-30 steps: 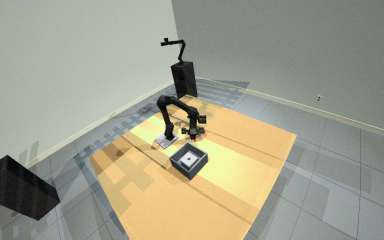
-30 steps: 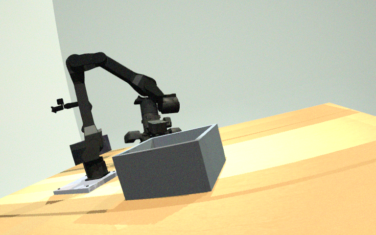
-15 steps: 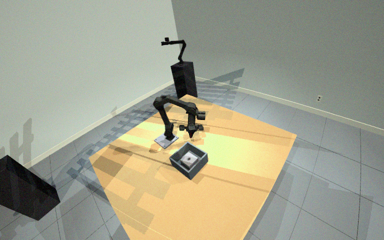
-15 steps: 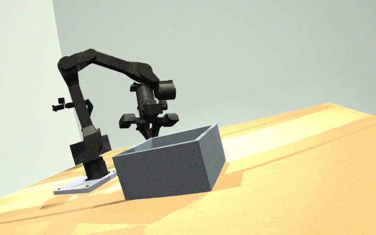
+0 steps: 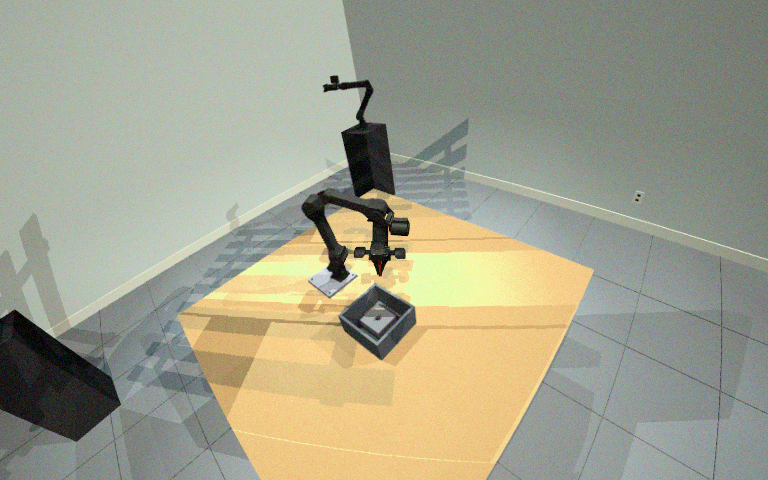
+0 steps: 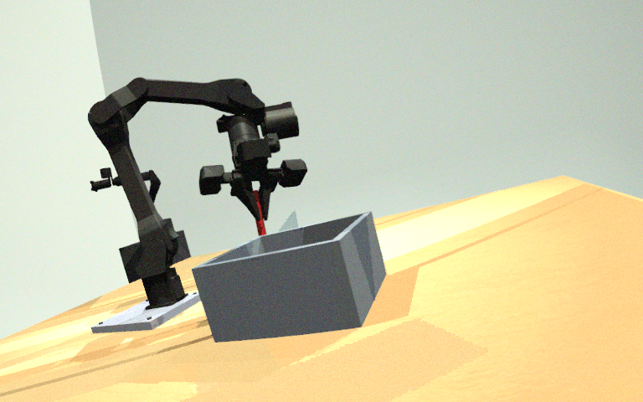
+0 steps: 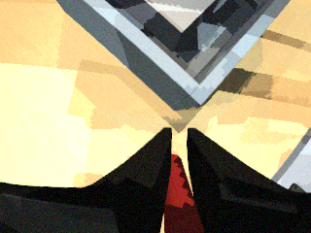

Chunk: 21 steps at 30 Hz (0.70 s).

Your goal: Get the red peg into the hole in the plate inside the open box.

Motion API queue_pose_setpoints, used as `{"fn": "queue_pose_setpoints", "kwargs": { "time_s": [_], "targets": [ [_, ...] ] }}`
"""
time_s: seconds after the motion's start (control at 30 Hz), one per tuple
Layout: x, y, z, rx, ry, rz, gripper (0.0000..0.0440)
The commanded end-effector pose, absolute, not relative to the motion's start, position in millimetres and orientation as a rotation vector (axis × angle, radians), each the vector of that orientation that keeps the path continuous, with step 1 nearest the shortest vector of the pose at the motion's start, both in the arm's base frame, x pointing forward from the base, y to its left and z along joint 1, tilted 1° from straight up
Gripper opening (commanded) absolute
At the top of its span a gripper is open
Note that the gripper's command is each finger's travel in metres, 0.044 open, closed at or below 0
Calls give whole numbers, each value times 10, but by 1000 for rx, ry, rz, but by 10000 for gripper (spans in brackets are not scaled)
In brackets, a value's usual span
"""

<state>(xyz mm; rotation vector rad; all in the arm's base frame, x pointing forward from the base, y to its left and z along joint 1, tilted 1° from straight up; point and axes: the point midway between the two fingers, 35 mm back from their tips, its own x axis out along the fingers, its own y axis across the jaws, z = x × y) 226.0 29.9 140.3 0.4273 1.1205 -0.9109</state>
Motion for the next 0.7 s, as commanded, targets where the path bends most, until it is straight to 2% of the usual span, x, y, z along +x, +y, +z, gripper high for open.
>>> {"fn": "queue_pose_setpoints", "kwargs": {
  "time_s": [0.0, 0.67],
  "targets": [
    [2334, 213, 1467, 449, 1090, -926, 0],
    [2796, -557, 1553, 549, 988, -1038, 0]
  ]
}}
